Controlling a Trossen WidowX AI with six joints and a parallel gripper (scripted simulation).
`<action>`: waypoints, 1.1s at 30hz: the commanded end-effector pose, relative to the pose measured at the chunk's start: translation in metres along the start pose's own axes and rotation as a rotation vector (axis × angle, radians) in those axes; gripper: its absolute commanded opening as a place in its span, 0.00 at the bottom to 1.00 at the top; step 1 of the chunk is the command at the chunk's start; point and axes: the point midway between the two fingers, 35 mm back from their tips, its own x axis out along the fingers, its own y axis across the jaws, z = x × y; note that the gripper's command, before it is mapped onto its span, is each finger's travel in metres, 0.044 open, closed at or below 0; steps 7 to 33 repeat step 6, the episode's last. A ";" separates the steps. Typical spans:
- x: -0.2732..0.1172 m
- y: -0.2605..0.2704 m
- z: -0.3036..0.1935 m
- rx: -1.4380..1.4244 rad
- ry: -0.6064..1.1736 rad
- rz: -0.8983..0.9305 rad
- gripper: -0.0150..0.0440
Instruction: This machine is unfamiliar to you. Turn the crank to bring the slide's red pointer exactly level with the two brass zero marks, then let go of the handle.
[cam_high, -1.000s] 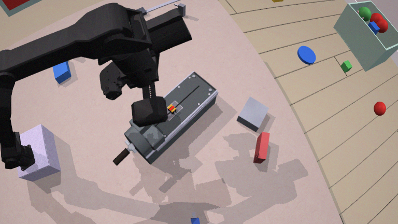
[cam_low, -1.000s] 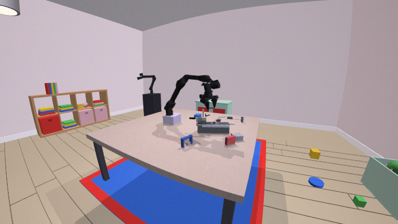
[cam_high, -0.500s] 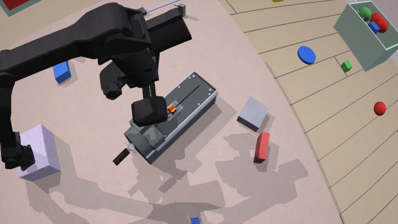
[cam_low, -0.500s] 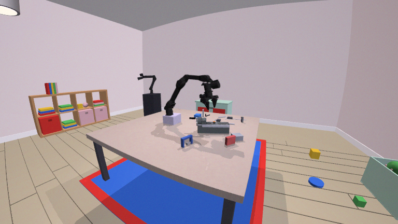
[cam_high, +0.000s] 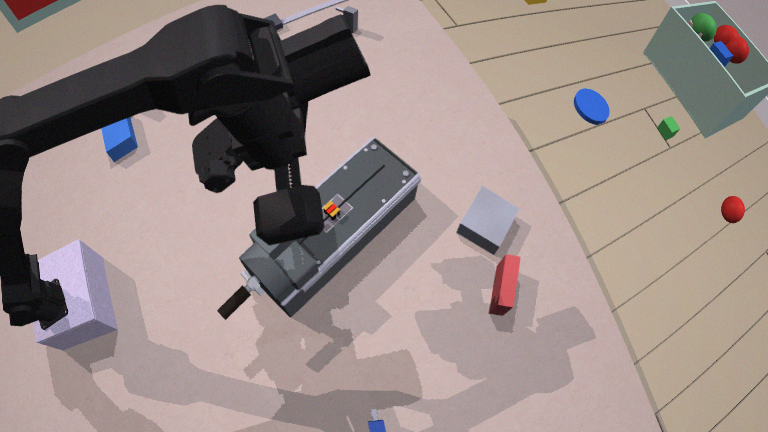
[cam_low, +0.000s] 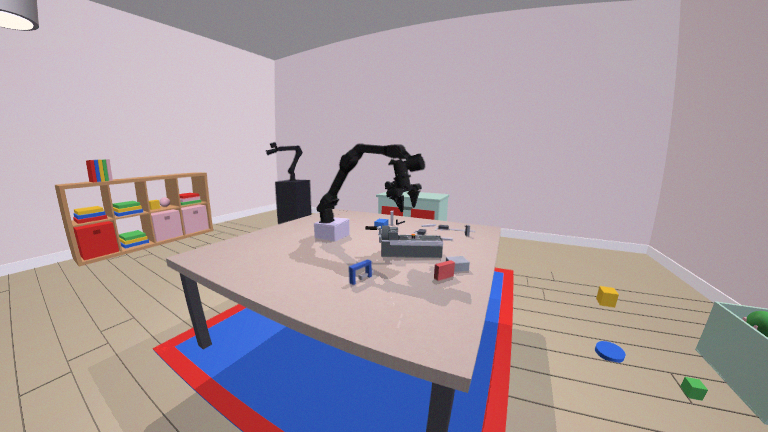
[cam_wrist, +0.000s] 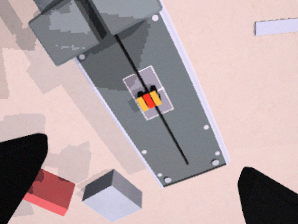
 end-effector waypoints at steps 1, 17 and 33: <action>0.000 0.000 0.000 0.002 -0.002 0.002 1.00; 0.000 0.000 0.000 0.002 -0.002 0.002 1.00; 0.000 0.000 0.000 0.002 -0.002 0.002 1.00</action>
